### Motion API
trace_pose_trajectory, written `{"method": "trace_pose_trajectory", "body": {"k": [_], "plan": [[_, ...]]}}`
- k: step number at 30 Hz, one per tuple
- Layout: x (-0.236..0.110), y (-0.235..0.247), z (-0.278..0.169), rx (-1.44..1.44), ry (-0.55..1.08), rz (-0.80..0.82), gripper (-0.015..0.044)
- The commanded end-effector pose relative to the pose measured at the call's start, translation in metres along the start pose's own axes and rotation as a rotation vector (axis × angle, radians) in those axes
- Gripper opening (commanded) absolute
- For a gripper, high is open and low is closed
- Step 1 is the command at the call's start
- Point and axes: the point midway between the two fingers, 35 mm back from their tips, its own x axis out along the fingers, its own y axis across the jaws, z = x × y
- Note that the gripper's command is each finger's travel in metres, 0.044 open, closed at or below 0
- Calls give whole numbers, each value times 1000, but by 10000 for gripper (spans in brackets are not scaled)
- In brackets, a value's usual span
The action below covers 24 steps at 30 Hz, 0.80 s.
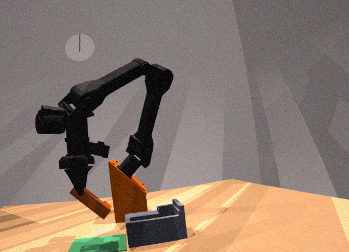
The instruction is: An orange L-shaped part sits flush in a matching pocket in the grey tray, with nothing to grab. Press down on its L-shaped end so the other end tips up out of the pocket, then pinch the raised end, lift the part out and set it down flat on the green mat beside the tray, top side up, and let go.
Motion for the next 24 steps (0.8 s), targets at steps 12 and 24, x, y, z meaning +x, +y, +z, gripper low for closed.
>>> {"method": "trace_pose_trajectory", "body": {"k": [12, 24], "plan": [[26, 3, 1, 14, -13, 5, 0], [44, 3, 2, 14, -14, 4, 0]]}}
